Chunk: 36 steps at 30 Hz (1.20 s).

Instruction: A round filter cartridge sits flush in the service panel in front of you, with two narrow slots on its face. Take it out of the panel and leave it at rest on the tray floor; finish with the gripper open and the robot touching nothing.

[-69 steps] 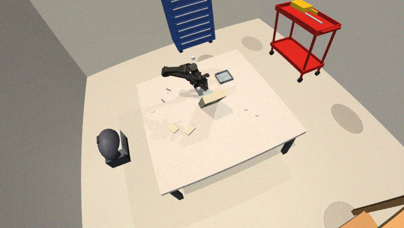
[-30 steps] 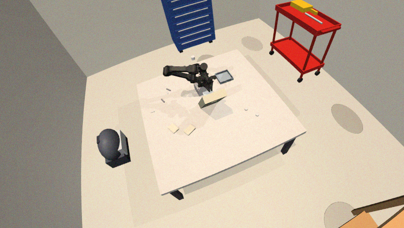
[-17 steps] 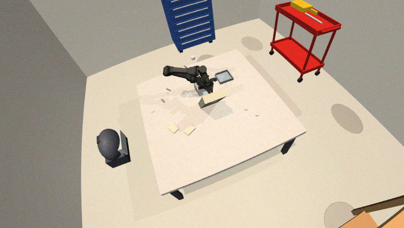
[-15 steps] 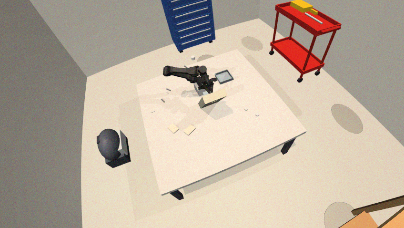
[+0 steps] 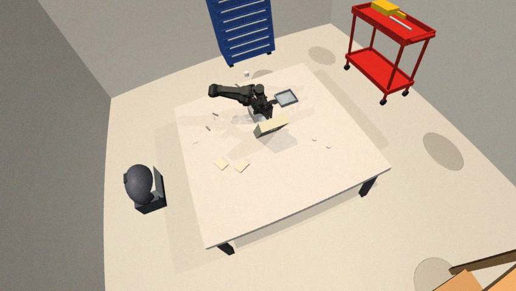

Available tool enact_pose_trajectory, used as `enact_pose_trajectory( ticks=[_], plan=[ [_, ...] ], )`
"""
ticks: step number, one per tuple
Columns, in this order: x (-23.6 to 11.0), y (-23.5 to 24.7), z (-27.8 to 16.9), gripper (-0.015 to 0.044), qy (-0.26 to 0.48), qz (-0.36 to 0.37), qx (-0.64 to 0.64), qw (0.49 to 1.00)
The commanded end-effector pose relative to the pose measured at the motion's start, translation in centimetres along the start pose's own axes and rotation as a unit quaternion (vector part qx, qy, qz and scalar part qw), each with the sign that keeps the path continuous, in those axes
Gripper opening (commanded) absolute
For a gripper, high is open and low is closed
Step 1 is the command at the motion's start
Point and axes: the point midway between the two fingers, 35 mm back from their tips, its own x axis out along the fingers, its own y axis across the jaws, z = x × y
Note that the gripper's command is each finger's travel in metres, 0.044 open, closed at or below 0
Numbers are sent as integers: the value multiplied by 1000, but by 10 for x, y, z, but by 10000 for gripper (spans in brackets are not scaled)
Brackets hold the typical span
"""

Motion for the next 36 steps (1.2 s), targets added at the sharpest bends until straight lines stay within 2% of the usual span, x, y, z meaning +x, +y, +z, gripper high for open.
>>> enact_pose_trajectory(
  ticks=[1,36],
  plan=[
    [0,0,-1,115,3,1,-4,1000],
    [3,2,1,115,3,1,-4,1000]
  ],
)
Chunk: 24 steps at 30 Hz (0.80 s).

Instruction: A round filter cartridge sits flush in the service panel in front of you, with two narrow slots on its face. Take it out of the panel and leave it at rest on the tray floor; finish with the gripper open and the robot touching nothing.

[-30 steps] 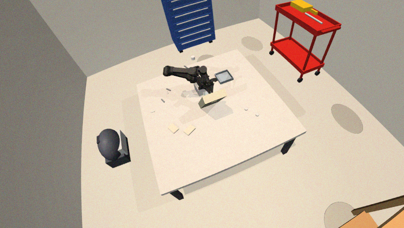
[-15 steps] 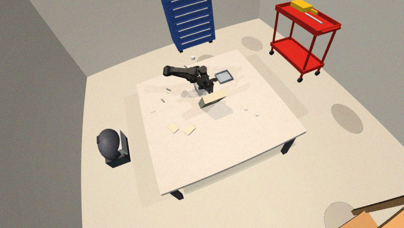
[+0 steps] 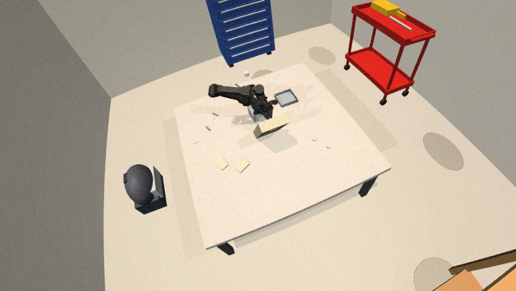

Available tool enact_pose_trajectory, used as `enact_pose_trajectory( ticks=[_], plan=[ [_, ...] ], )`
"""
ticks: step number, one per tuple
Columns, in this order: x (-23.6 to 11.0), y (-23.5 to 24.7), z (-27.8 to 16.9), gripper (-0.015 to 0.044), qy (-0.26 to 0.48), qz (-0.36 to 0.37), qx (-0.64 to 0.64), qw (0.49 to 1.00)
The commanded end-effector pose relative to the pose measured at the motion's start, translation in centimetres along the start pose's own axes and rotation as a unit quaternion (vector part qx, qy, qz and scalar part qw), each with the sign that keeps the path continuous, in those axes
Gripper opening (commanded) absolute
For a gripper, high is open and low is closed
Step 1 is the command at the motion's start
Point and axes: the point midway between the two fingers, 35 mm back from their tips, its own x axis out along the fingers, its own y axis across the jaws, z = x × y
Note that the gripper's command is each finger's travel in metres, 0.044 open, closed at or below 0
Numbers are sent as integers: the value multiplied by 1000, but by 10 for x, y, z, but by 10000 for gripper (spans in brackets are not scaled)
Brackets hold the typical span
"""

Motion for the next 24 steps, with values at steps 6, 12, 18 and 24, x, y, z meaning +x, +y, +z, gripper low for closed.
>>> enact_pose_trajectory(
  ticks=[6,12,18,24],
  plan=[
    [0,-1,-3,115,3,2,-3,1000],
    [0,-2,-3,115,3,2,-3,1000],
    [0,-2,-3,115,3,2,-3,1000],
    [0,-2,-3,115,3,2,-3,1000]
  ],
)
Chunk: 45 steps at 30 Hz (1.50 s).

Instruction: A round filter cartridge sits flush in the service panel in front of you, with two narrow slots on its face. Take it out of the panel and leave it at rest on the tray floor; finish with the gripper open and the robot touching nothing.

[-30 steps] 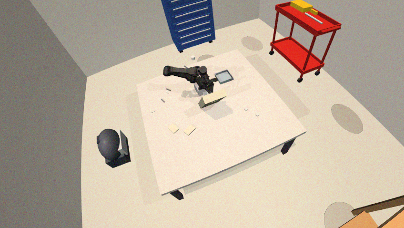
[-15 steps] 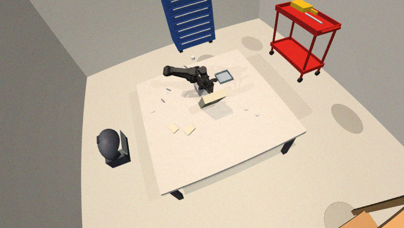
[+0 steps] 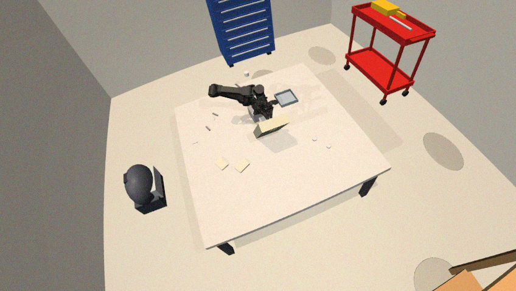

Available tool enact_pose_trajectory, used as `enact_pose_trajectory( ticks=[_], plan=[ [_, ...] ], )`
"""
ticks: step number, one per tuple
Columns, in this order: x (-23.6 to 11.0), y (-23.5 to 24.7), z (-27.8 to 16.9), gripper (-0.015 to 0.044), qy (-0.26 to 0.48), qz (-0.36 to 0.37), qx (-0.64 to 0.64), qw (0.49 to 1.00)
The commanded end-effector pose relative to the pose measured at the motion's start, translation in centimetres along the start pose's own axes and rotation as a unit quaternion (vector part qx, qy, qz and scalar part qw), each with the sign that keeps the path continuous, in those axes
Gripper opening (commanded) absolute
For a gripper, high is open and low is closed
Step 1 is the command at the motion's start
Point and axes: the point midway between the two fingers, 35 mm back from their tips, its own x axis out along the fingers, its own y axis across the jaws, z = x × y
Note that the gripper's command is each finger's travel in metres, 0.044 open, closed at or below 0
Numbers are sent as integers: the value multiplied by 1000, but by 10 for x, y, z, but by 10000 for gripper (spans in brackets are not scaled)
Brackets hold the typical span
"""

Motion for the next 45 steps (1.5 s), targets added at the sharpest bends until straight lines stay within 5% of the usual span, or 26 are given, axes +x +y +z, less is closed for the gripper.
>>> enact_pose_trajectory(
  ticks=[1,45],
  plan=[
    [0,0,-1,115,2,2,-3,1000],
    [15,1,0,115,2,2,-3,1000]
  ],
)
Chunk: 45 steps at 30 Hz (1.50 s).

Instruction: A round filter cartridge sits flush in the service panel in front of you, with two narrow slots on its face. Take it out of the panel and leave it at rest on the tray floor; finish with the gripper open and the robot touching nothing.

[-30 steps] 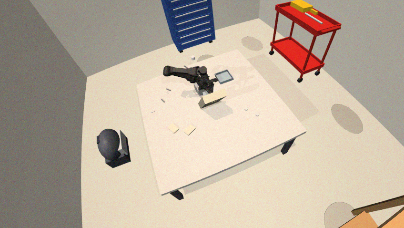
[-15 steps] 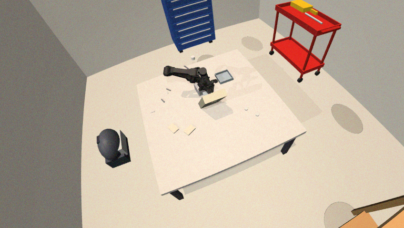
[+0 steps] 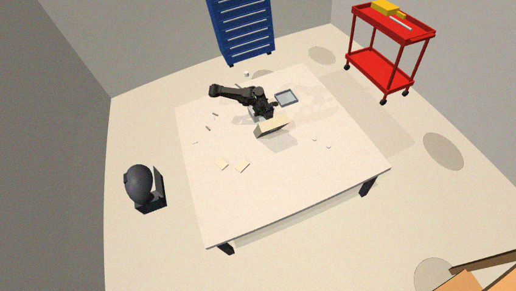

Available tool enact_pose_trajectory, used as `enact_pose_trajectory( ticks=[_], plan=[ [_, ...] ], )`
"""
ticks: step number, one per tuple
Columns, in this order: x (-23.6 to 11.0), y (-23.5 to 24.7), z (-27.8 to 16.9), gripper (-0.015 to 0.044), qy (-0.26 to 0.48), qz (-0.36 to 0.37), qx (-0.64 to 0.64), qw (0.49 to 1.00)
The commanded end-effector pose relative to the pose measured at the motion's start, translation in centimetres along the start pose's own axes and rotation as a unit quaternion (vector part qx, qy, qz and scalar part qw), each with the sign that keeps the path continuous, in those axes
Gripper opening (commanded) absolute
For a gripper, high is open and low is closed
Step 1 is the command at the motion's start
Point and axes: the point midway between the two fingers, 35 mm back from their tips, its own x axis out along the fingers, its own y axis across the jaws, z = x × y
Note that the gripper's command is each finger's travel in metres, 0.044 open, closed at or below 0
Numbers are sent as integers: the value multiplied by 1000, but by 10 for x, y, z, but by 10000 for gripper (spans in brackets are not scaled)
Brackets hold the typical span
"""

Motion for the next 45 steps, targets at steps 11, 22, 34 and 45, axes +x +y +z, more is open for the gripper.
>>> enact_pose_trajectory(
  ticks=[11,22,34,45],
  plan=[
    [6,-1,-1,115,4,0,-1,1000],
    [1,0,0,2,-2,1,-2,1000],
    [7,-1,-1,0,4,1,-152,988],
    [7,-1,-1,0,4,1,-337,942]
  ],
)
